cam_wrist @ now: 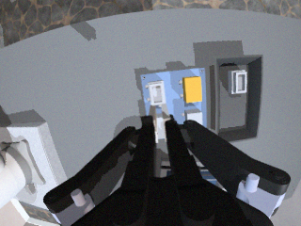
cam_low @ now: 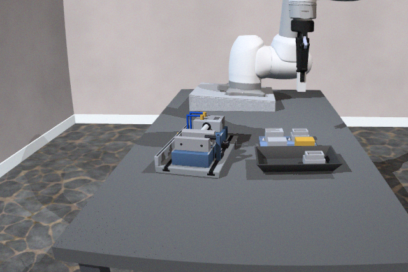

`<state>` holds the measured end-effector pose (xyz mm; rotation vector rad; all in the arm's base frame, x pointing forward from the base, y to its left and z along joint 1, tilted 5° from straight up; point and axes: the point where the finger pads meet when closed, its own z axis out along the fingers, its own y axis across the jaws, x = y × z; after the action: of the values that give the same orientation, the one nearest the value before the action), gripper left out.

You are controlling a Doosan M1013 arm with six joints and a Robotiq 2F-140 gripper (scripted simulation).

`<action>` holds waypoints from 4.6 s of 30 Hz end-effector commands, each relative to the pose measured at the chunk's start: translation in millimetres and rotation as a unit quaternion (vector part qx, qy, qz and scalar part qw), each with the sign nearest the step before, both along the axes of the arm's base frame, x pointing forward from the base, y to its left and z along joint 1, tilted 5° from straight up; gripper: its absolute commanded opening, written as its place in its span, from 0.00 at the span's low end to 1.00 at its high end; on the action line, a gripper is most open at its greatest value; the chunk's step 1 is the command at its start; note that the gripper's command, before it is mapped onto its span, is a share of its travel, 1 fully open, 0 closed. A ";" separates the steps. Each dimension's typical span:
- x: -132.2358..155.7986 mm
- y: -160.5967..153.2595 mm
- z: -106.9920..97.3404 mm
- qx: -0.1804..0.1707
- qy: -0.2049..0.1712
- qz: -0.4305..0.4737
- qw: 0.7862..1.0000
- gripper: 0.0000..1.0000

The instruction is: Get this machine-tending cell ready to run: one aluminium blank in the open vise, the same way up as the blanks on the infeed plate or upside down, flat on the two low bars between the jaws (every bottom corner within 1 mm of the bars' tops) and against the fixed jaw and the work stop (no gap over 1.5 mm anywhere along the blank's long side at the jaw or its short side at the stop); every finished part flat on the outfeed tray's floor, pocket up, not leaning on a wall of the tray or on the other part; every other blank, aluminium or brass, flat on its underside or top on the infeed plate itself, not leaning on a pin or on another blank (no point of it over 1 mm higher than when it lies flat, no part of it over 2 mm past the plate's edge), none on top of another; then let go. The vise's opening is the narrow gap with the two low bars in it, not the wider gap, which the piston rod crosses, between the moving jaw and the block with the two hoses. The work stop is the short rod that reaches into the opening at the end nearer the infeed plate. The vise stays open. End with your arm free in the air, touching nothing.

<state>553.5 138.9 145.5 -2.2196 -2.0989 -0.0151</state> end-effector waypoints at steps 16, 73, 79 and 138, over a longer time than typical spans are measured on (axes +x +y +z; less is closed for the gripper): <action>-1.6 3.3 0.6 0.000 -0.001 0.003 1.000 0.40; -6.8 10.3 -99.1 0.000 -0.001 0.003 1.000 0.40; -7.4 11.2 -111.9 0.000 -0.001 0.003 1.000 0.40; -8.6 12.8 -133.9 0.000 -0.001 0.003 1.000 0.40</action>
<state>545.0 151.7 11.5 -2.2145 -2.1049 -0.0161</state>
